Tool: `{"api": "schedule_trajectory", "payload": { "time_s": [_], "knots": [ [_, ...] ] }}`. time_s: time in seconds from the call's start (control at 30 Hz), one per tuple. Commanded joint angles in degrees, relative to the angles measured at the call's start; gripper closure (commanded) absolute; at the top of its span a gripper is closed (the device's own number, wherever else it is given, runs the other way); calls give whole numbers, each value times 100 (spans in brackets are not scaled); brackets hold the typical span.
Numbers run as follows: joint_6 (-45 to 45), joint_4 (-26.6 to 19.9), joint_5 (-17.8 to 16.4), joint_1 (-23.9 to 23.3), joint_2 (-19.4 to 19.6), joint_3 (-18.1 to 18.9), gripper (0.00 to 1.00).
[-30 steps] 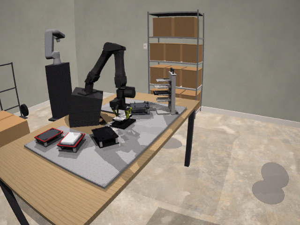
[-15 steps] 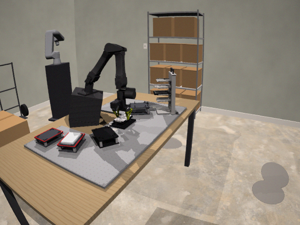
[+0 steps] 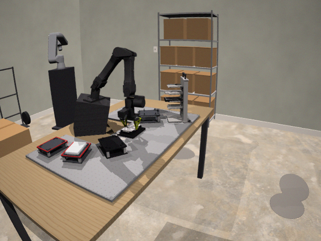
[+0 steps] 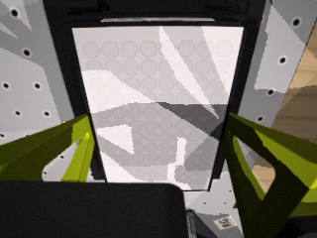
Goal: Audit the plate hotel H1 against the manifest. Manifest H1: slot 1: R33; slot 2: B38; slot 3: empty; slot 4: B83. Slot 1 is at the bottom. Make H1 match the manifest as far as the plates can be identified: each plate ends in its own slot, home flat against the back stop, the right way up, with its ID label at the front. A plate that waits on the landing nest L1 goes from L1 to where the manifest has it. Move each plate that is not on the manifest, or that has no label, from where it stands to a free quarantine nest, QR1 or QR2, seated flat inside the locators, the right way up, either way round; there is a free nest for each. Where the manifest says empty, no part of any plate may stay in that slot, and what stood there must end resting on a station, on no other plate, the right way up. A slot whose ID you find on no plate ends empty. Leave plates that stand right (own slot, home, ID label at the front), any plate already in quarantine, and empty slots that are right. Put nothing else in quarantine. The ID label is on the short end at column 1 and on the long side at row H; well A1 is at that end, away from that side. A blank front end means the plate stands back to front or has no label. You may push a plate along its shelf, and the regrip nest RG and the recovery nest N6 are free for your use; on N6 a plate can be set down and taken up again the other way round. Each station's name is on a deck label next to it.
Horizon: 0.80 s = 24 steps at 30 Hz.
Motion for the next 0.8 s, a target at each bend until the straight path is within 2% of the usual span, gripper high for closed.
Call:
{"api": "schedule_trajectory", "payload": {
  "time_s": [0.0,0.6,0.63,0.7,0.73,0.77],
  "knots": [
    [33,96,75,56,125,177,14],
    [59,264,81,65,386,243,14],
    [39,220,46,38,283,121,14],
    [39,221,46,37,283,120,14],
    [39,221,46,37,283,120,0],
    [39,221,46,37,283,120,0]
  ]
}}
